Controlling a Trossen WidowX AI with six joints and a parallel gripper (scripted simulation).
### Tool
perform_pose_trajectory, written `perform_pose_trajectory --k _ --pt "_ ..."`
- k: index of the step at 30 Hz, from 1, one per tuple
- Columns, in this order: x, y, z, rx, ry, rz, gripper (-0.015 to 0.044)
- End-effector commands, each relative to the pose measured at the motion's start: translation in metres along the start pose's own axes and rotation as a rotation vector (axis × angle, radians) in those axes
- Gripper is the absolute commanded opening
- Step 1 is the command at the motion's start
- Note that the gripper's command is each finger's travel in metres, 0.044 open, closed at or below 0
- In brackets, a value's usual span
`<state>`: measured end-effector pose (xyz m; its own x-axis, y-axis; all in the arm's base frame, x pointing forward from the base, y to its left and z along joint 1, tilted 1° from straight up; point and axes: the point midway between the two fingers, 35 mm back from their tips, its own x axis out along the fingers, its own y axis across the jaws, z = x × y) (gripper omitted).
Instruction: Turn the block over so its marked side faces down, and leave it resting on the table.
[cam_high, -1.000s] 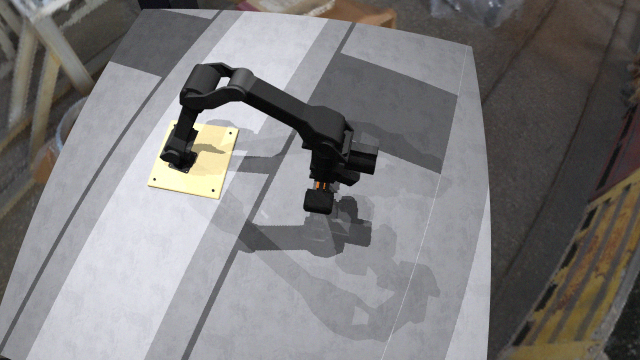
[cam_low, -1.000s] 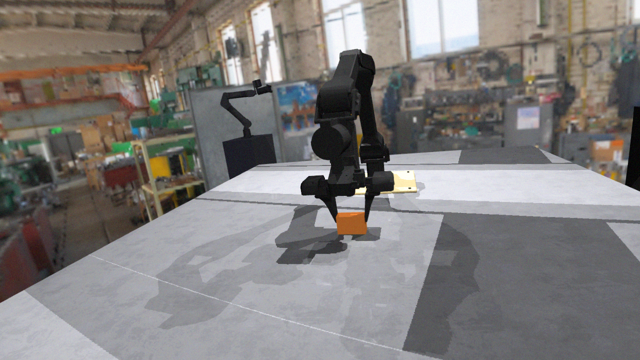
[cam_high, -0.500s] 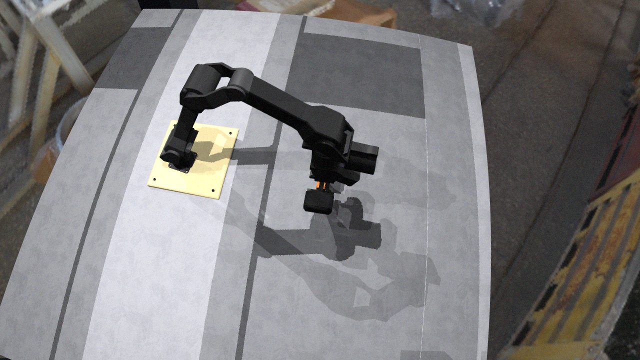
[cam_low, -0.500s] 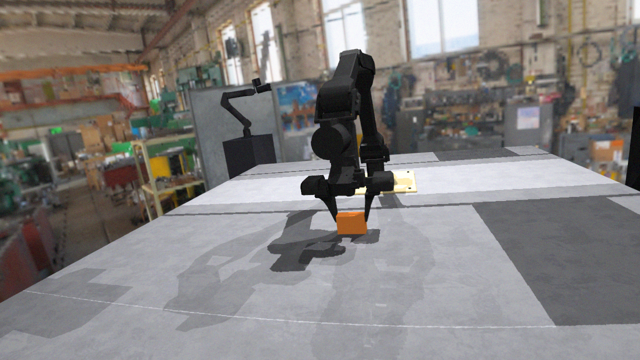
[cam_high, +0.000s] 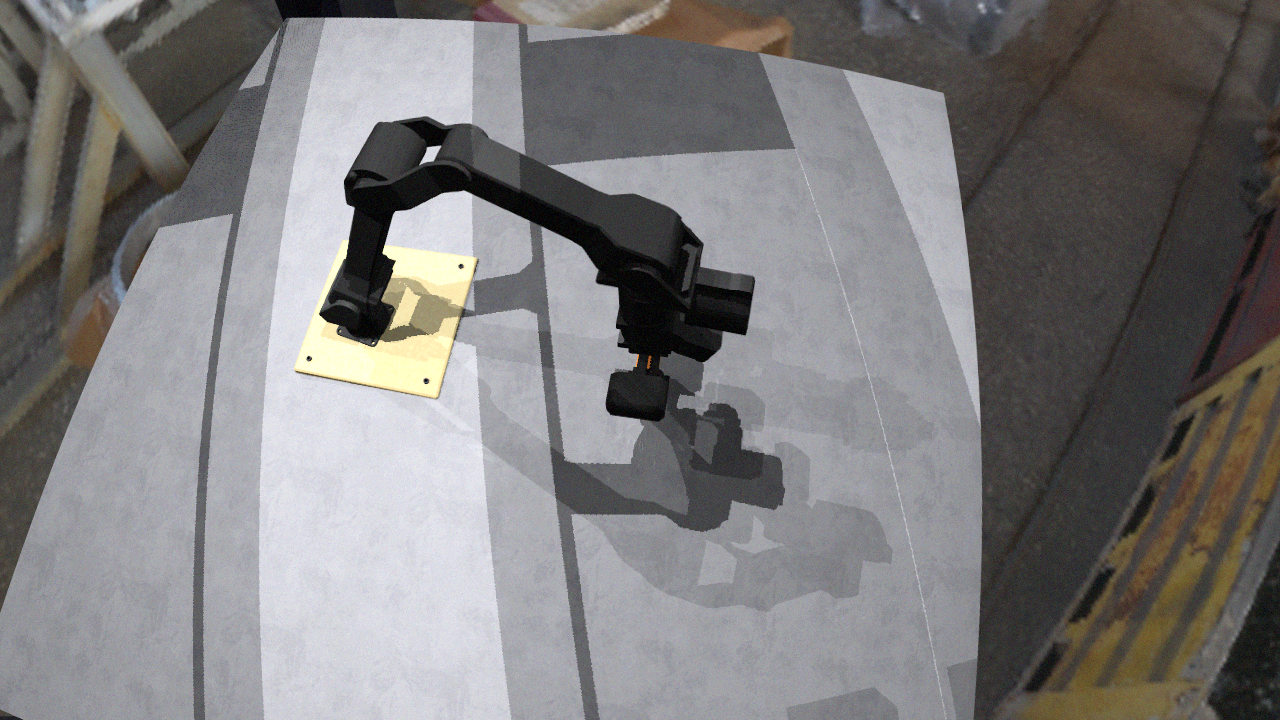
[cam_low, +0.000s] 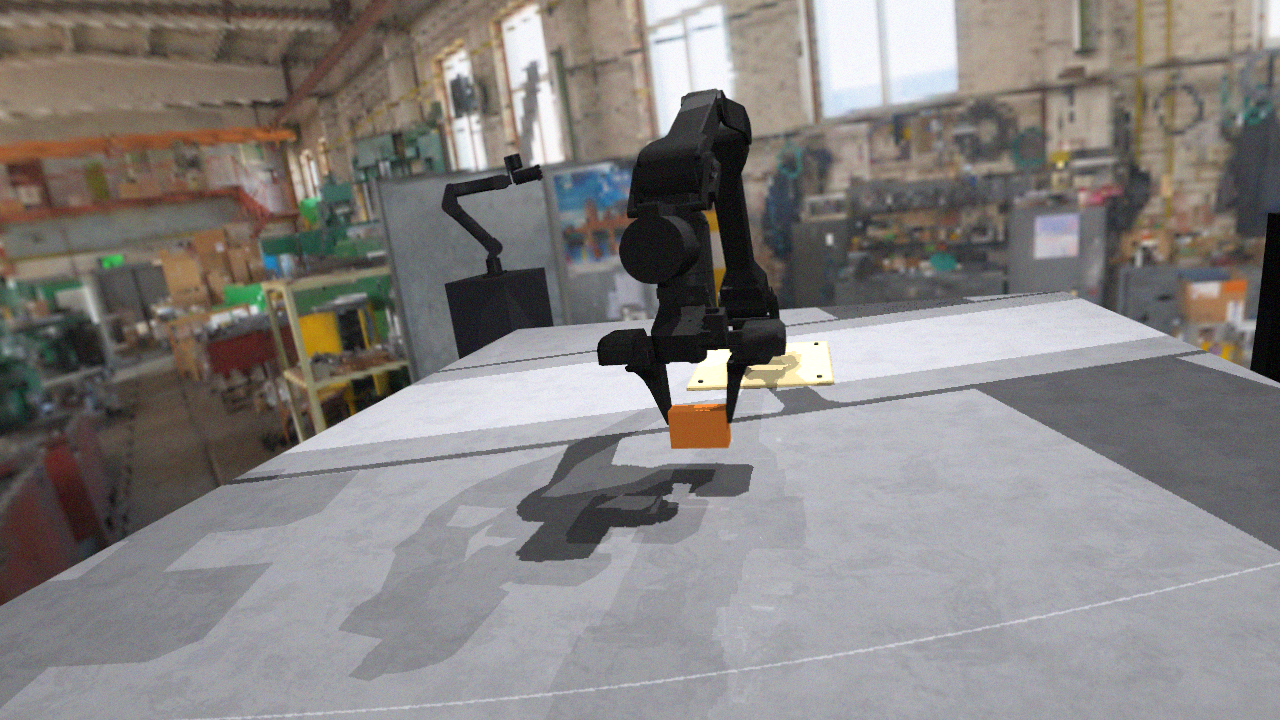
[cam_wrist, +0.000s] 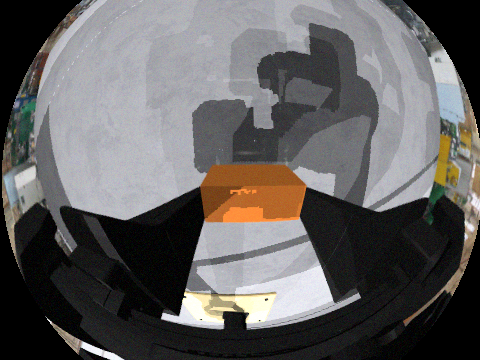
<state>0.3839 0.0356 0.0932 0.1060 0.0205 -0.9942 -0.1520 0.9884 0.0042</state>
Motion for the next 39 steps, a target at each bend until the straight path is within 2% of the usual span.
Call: perform_pose_trajectory --k 1,33,39 --pt "0.001 0.0 0.001 -0.001 -0.055 0.0 0.0" --pt "0.009 0.0 -0.007 -0.002 -0.513 0.0 0.0" --pt "0.01 0.0 -0.008 -0.003 -0.537 0.0 0.0"
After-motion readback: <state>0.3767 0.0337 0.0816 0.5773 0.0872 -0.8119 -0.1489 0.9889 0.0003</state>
